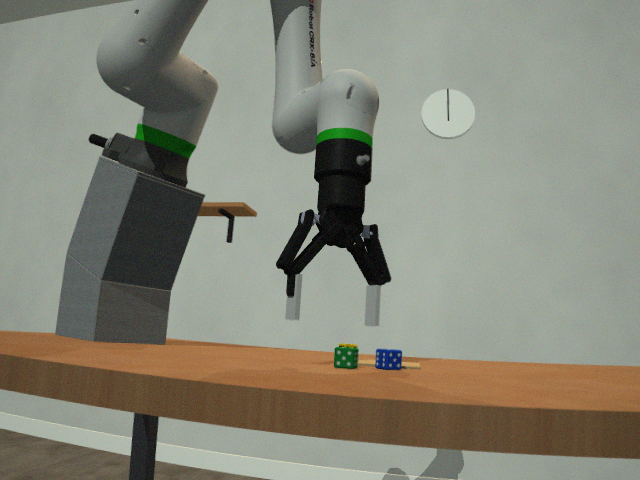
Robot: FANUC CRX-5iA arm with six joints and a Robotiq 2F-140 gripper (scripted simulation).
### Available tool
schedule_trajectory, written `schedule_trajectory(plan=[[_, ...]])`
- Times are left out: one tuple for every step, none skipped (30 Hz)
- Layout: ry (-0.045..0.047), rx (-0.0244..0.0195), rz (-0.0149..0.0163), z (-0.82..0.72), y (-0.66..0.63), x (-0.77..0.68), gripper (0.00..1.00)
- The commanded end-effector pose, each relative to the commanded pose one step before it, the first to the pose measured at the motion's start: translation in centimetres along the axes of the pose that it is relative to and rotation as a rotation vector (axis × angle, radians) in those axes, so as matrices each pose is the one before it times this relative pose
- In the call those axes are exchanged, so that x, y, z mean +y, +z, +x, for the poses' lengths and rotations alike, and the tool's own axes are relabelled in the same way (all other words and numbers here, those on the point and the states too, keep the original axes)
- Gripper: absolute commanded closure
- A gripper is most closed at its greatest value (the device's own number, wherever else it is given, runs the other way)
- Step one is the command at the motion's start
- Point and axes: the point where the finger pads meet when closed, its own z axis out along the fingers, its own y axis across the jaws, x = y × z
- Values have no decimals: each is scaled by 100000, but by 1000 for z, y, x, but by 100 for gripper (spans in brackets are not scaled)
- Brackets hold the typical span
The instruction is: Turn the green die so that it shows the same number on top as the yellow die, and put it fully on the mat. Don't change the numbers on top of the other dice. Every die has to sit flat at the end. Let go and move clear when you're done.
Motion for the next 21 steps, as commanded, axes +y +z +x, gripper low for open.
schedule_trajectory(plan=[[2,-57,-12,-58,-5,192,0],[0,5,-1,-30,0,147,0],[0,-2,0,-46,0,201,0],[0,2,-1,-55,0,252,0],[0,-3,1,-72,0,309,0],[0,3,-1,-81,0,365,0],[0,2,0,-96,0,428,0],[0,0,0,-112,0,491,0],[0,0,0,-125,0,549,0],[0,1,0,-133,0,593,0],[0,2,-1,-139,0,622,0],[0,-2,1,-144,0,630,0],[0,1,0,-130,0,578,0],[0,0,0,-111,0,490,0],[0,0,0,0,0,0,0],[0,0,0,0,0,0,0],[0,0,0,-89,0,393,0],[0,1,0,-66,0,293,0],[0,0,0,-45,0,196,0],[0,1,0,-24,0,111,0],[0,1,0,-9,0,45,0]])
